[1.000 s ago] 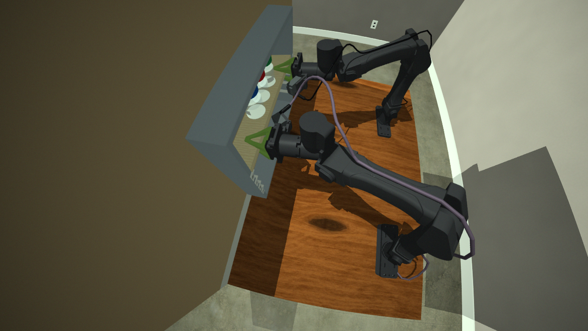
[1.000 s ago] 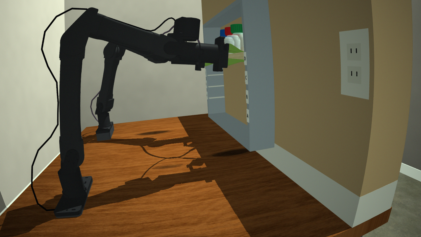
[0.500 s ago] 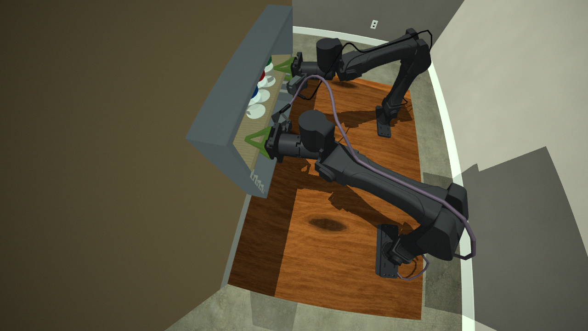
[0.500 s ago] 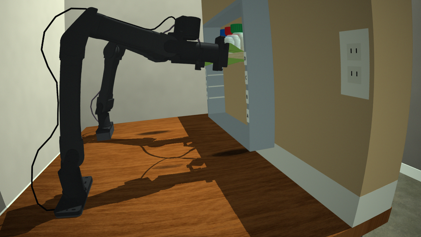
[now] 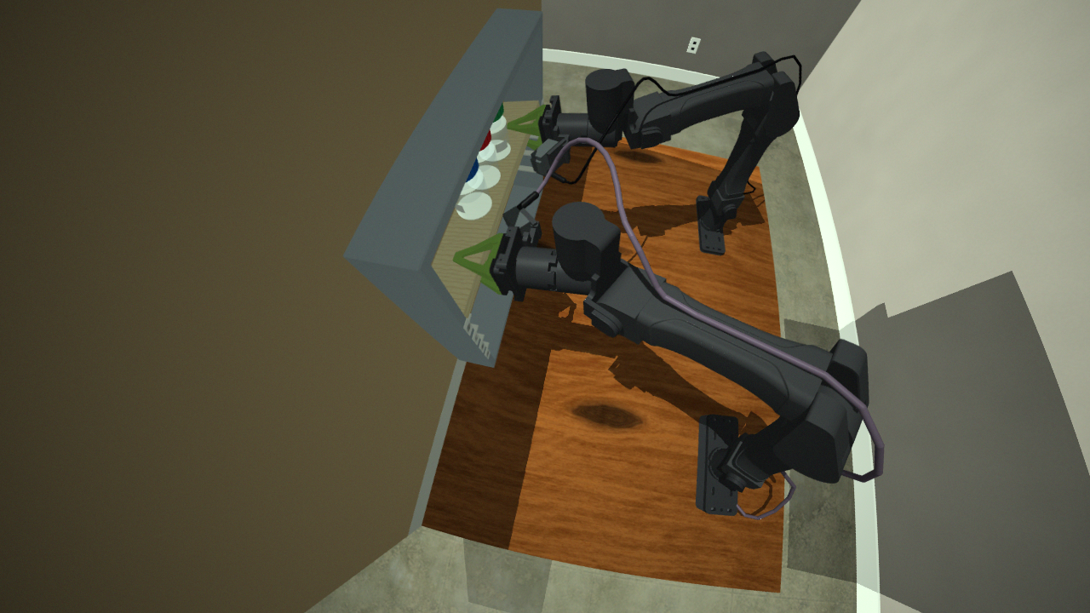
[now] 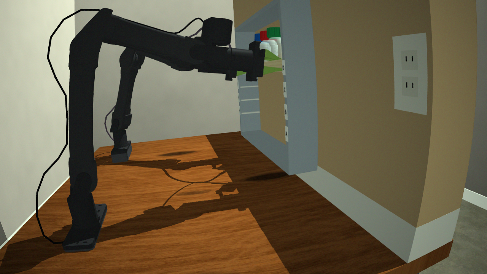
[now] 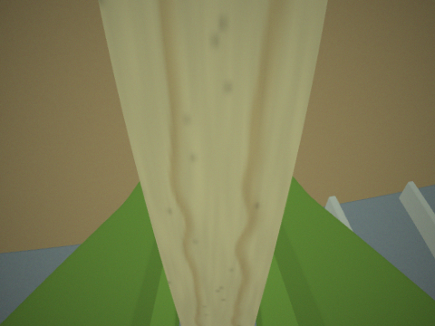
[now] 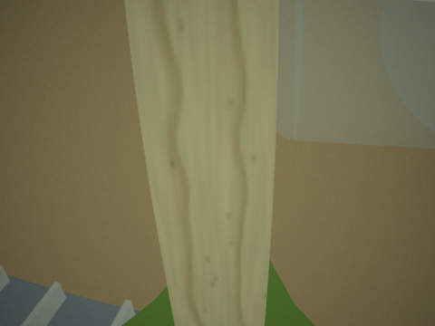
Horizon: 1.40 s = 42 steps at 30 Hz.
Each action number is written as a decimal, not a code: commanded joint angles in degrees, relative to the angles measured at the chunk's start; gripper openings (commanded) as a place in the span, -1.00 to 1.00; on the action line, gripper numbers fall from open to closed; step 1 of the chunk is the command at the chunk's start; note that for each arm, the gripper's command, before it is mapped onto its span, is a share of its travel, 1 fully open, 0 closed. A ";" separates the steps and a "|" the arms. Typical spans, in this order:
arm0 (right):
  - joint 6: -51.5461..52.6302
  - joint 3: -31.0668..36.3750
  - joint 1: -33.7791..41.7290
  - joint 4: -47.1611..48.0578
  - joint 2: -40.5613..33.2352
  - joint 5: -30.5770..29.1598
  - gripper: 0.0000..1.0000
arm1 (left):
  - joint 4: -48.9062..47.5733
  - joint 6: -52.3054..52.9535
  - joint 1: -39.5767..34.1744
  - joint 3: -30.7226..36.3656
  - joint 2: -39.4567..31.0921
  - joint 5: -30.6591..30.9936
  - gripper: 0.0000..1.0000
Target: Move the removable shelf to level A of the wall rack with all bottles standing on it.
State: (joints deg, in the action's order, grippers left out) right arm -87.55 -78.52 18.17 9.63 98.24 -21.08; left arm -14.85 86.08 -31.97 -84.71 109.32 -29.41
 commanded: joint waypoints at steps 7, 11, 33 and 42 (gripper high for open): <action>-2.29 -1.91 0.48 3.49 -4.55 -0.51 -1.00 | -3.38 3.61 -0.58 -1.45 -4.64 -0.82 -1.00; -2.24 -1.39 0.75 3.12 -5.38 -0.77 -1.00 | -3.15 3.54 -0.90 -0.78 -5.47 -1.13 -1.00; -2.17 3.28 2.18 3.20 -9.90 -2.20 -1.00 | -4.25 3.44 -2.62 4.68 -9.70 -2.86 -1.00; -2.16 5.46 2.96 3.15 -12.12 -2.97 -1.00 | -4.75 3.42 -3.52 7.20 -11.71 -3.76 -1.00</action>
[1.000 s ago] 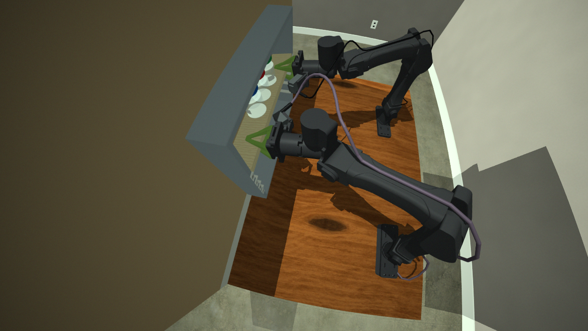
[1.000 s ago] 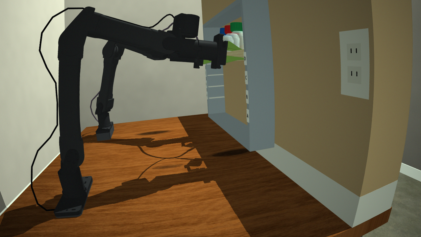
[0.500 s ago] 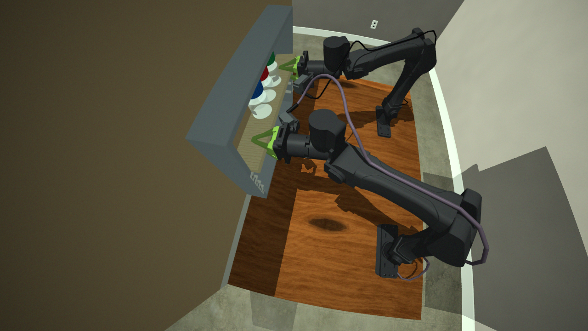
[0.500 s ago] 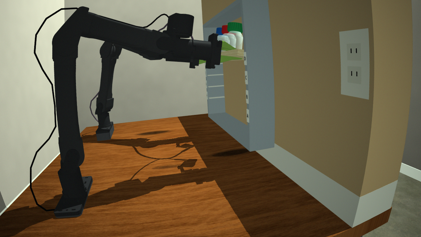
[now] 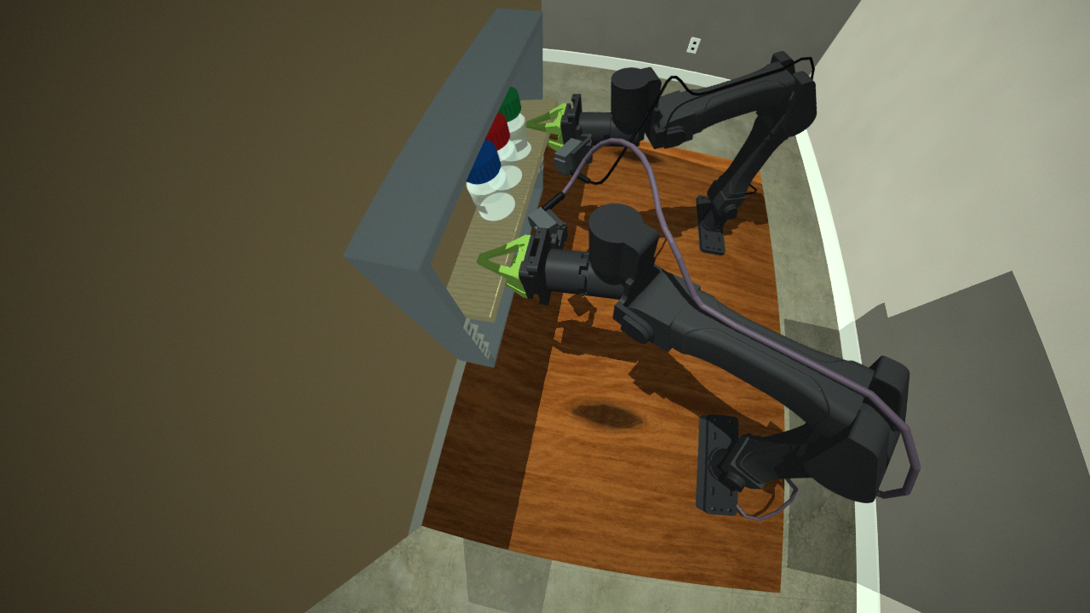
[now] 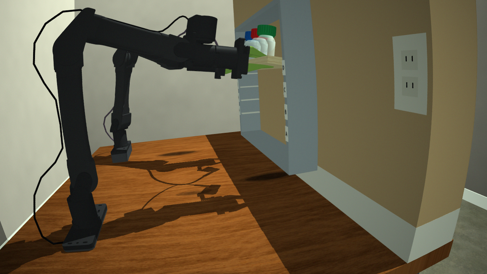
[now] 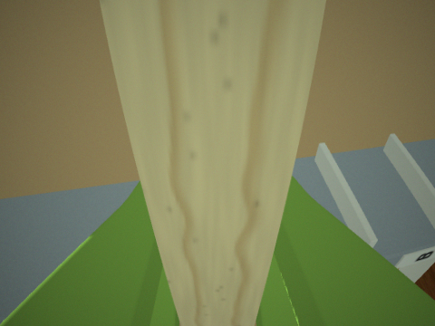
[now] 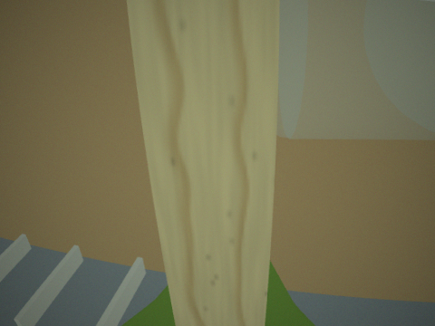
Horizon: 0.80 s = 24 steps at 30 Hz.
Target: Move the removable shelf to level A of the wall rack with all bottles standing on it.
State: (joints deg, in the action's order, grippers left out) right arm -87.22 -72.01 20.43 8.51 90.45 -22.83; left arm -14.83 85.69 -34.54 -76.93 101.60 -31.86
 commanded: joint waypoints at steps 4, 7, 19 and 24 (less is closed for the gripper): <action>-2.49 -0.34 0.97 4.23 -5.09 -1.49 -1.00 | -4.93 3.81 -1.26 0.25 -4.67 -1.63 -1.00; -2.50 0.26 1.18 4.30 -5.62 -1.69 -1.00 | -5.14 3.83 -1.49 0.92 -5.14 -1.86 -1.00; -2.45 3.67 2.33 4.66 -8.61 -2.86 -1.00 | -6.18 3.75 -2.81 4.60 -7.70 -3.18 -1.00; -2.47 4.48 2.66 4.67 -9.43 -3.19 -1.00 | -6.38 3.77 -3.18 5.48 -8.40 -3.55 -1.00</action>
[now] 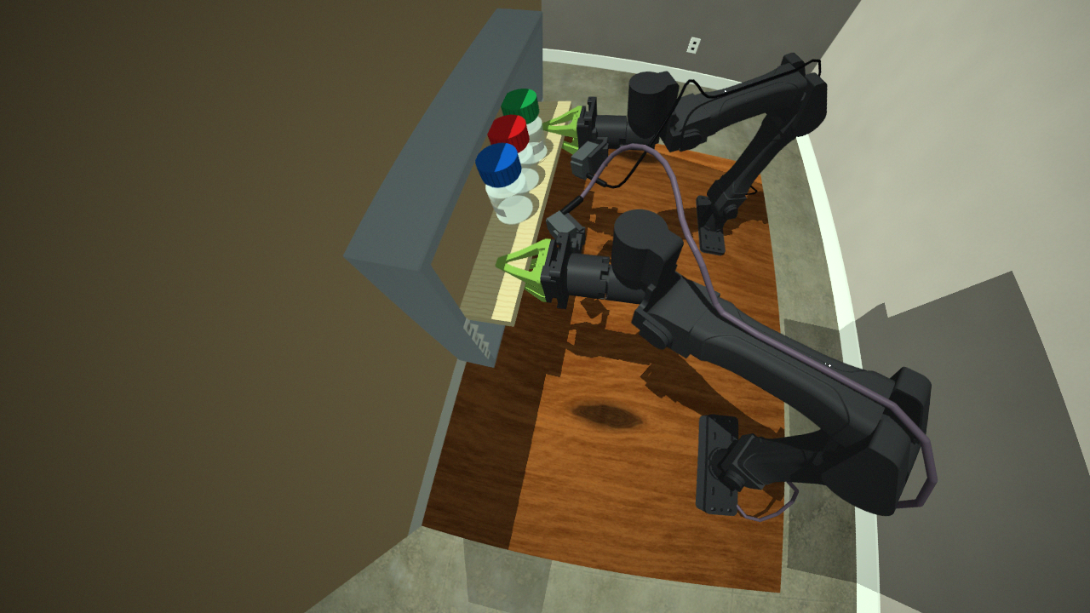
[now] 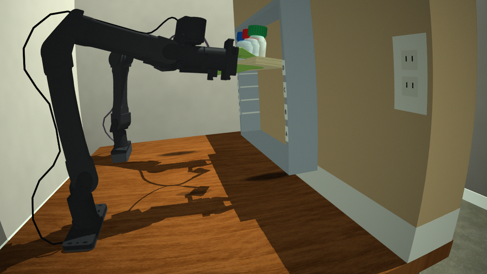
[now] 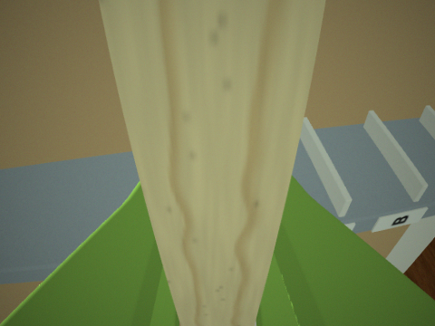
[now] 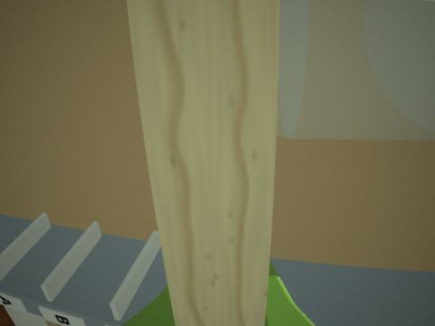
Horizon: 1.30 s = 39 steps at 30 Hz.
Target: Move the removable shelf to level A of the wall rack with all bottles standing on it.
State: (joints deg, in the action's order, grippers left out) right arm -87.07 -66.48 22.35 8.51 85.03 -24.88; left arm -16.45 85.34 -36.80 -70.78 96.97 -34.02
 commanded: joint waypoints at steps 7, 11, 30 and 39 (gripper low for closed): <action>-2.60 0.51 1.46 4.54 -5.69 -1.86 -1.00 | -4.99 4.08 -1.74 1.06 -5.24 -2.19 -1.00; -2.60 1.39 1.90 4.45 -6.67 -2.29 -1.00 | -5.11 4.08 -2.23 2.04 -6.10 -2.68 -1.00; -2.64 2.89 2.23 5.24 -7.37 -2.65 -1.00 | -6.13 4.15 -2.56 3.48 -6.57 -3.02 -1.00; -2.61 4.65 2.24 7.05 -7.25 -2.66 -1.00 | -7.96 4.10 -2.57 5.04 -6.21 -3.03 -1.00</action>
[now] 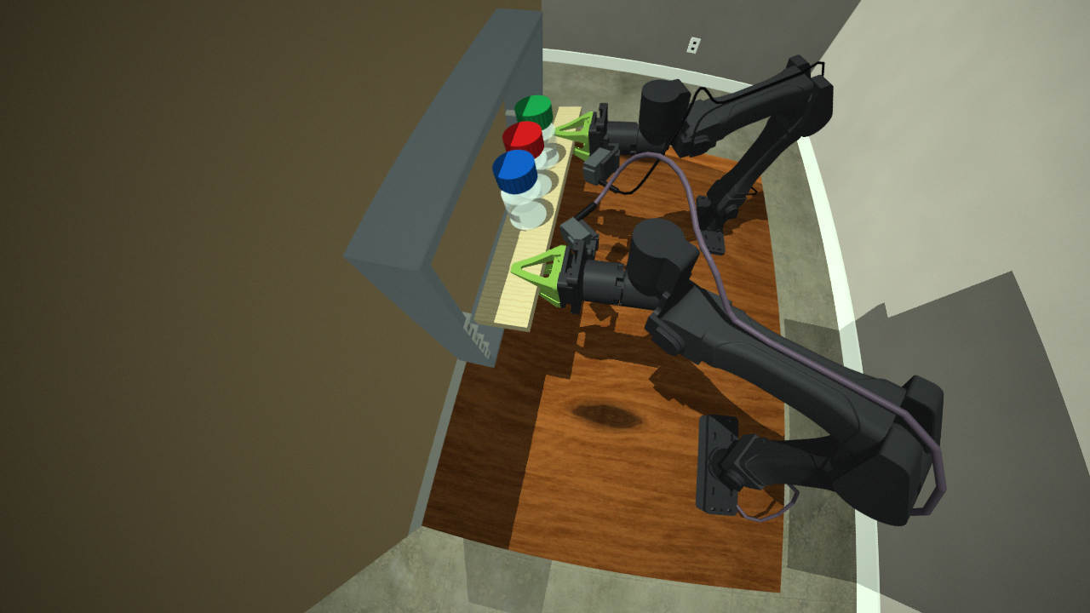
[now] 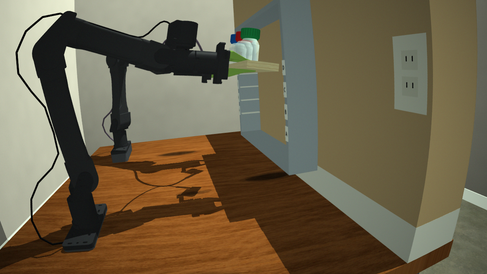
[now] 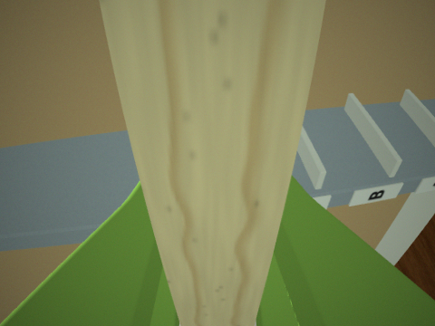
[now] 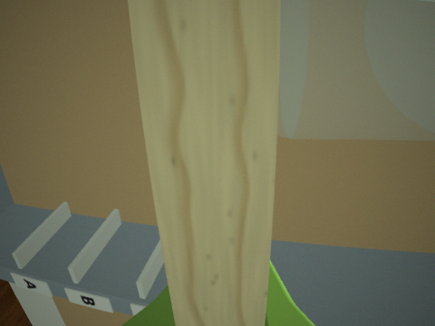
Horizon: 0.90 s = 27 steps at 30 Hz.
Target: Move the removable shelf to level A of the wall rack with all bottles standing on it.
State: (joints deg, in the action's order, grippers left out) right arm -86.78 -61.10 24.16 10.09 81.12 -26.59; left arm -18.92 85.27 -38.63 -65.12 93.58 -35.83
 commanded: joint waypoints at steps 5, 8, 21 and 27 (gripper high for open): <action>-2.88 0.62 0.44 6.84 -3.30 -0.99 -1.00 | -6.88 4.15 -0.75 0.57 -2.60 -1.24 -1.00; -2.88 1.41 0.46 7.67 -3.25 -1.01 -1.00 | -7.73 4.15 -0.76 1.26 -2.44 -1.25 -1.00; -2.89 4.44 0.48 11.10 -2.84 -1.02 -1.00 | -11.36 4.15 -0.78 4.03 -1.54 -1.26 -1.00; -2.89 5.53 0.49 12.36 -2.66 -1.03 -1.00 | -12.68 4.14 -0.79 5.01 -1.17 -1.27 -1.00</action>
State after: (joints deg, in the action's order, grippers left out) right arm -86.54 -54.52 24.77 16.99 81.12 -26.48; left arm -25.12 85.34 -39.03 -58.98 93.62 -36.29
